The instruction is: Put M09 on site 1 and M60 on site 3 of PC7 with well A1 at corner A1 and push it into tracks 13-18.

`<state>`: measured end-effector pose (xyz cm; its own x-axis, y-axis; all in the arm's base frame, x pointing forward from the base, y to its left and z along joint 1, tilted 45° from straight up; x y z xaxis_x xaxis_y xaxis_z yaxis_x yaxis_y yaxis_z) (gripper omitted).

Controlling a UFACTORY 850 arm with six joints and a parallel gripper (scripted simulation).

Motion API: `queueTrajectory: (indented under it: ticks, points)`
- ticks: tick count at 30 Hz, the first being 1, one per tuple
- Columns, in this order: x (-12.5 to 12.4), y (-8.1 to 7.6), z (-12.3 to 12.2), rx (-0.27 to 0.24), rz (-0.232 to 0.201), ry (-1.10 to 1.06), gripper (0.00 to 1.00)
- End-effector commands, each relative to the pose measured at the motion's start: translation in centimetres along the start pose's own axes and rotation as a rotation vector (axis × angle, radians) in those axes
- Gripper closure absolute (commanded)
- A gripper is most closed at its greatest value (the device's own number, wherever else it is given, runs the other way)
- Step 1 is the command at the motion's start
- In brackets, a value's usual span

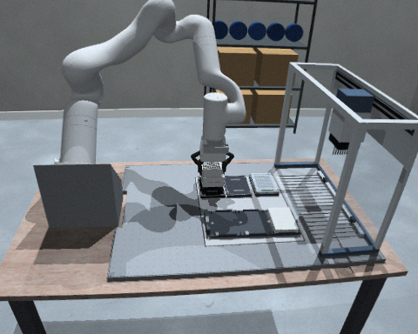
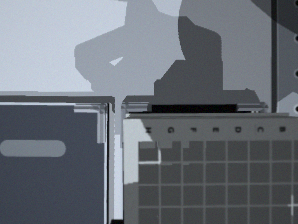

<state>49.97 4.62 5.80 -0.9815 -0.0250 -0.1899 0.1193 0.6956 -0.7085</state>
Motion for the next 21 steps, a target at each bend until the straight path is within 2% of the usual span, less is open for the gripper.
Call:
queueTrajectory:
  ticks: [1,21]
  points:
    - [-0.1,-0.7,0.0,0.001,0.002,-0.001,1.0]
    - [-0.1,-3.7,0.0,0.001,0.002,-0.001,1.0]
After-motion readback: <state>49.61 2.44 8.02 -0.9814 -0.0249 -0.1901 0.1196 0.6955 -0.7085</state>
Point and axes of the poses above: the point where the finger pads meet when closed, its own y axis out along the fingers, its own x axis across the jaws, z = x × y, the point moved 4 cm from there along -y, back along the fingers, and after that the axes turned 15 degrees about -y, right-handed, at the moved point
